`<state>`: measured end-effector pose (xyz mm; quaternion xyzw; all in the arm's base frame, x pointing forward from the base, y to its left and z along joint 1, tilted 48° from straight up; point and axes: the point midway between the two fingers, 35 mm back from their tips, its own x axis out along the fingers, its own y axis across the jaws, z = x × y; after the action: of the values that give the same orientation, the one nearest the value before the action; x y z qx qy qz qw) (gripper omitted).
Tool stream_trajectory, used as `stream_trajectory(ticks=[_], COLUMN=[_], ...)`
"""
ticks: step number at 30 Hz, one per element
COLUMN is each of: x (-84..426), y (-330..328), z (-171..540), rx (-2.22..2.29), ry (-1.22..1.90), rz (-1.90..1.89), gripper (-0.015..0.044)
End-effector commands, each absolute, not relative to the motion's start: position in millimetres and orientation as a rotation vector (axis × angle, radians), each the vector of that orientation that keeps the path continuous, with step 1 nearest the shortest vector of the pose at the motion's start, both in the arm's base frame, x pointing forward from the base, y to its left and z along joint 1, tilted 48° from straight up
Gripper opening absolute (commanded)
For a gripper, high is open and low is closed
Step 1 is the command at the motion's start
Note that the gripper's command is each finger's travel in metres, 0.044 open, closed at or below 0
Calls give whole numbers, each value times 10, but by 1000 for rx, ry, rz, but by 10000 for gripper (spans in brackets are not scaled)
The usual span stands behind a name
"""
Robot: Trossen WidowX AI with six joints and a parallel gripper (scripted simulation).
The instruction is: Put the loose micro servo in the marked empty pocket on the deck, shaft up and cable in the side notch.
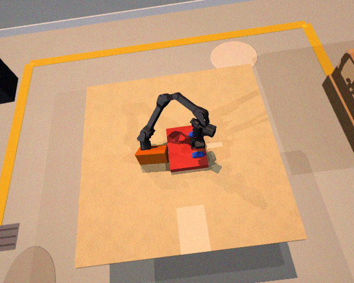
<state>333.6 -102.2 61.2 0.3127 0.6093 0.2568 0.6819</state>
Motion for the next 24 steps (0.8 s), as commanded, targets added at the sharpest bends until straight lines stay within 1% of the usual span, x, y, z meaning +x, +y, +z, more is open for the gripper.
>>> stream_trajectory(ticks=[1, 24], x=[3339, 3366], y=[-1036, -896], z=[619, 492], rx=[707, 708], ry=[1358, 1357], rz=[567, 568], gripper=[0, 0])
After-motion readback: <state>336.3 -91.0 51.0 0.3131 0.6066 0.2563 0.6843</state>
